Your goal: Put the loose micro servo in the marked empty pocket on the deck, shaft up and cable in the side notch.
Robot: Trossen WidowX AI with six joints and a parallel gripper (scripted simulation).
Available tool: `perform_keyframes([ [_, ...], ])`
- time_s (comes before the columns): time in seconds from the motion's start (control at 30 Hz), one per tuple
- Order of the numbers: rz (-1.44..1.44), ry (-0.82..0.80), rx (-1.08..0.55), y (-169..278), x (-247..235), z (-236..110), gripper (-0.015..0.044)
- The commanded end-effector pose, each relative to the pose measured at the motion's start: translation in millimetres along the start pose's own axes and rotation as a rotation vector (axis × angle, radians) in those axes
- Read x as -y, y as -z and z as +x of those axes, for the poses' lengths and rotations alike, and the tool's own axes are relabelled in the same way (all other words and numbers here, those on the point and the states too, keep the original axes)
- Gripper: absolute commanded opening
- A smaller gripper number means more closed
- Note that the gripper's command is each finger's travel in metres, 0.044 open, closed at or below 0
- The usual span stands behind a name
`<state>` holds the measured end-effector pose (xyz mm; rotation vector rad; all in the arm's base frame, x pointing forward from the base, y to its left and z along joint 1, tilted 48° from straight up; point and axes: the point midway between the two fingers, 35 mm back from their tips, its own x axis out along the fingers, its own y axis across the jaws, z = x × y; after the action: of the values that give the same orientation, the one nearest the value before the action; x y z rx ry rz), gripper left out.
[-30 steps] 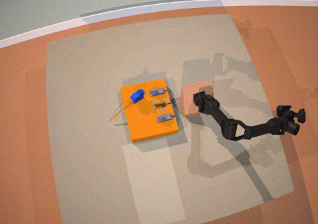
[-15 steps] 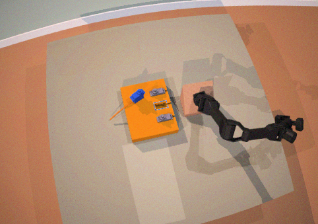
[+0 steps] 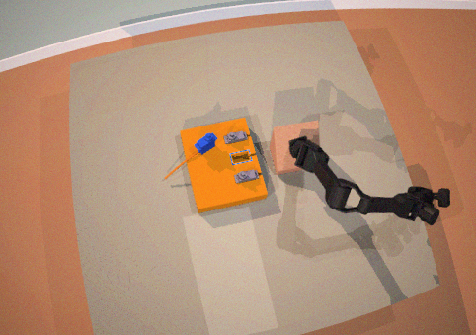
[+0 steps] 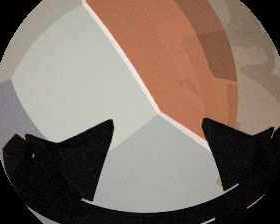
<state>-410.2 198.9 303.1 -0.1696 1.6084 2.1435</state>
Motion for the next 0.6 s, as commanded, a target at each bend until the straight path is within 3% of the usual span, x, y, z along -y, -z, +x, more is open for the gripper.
perform_keyframes([
  [0.0,-0.032,0.005,0.041,-15.1,3.9,-5.5,0.044],
  [0.57,-0.039,0.034,0.206,-82.9,22.4,-37.6,0.044],
])
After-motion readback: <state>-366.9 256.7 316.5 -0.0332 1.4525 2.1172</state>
